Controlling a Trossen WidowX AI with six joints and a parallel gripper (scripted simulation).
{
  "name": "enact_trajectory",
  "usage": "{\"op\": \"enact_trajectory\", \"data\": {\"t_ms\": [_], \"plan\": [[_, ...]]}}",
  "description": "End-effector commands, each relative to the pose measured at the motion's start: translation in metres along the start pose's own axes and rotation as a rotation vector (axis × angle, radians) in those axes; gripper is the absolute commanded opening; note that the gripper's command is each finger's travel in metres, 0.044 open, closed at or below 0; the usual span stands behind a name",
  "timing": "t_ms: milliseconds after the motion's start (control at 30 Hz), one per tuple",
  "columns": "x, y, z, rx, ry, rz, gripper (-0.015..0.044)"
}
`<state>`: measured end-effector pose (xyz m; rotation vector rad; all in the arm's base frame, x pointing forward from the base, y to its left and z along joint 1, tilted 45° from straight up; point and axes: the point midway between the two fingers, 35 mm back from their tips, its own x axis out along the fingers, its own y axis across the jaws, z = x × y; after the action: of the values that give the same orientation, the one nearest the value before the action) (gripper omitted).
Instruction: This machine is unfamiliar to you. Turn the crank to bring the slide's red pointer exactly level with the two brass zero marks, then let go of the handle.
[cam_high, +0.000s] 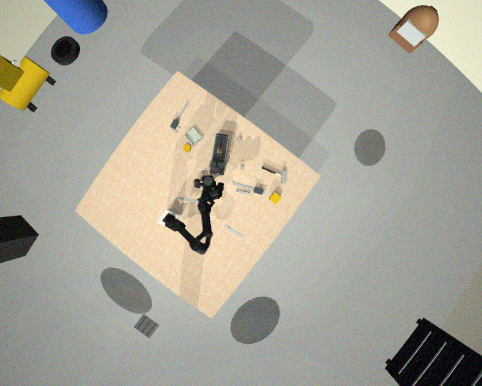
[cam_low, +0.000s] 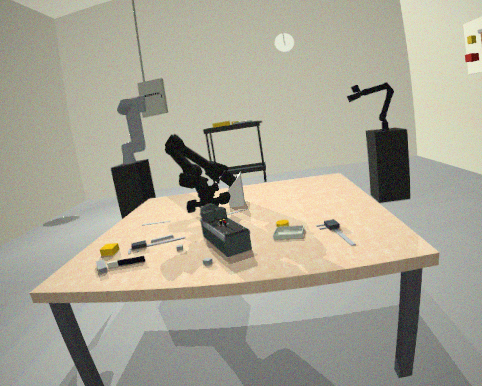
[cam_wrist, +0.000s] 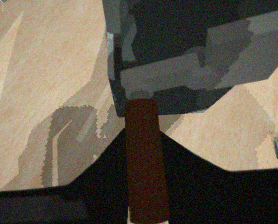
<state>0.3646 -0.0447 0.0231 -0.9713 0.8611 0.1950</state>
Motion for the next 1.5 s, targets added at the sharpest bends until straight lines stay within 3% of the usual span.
{"op": "enact_trajectory", "data": {"t_ms": [0,600,1167,1467], "plan": [[-0.001,0.001,0.001,0.003,-0.002,0.001,0.0],[0.0,0.0,0.0,-0.001,0.0,0.0,0.0],[0.0,0.0,0.0,-0.001,0.0,0.0,0.044],[-0.029,0.0,0.03,0.001,-0.001,0.002,0.044]]}}
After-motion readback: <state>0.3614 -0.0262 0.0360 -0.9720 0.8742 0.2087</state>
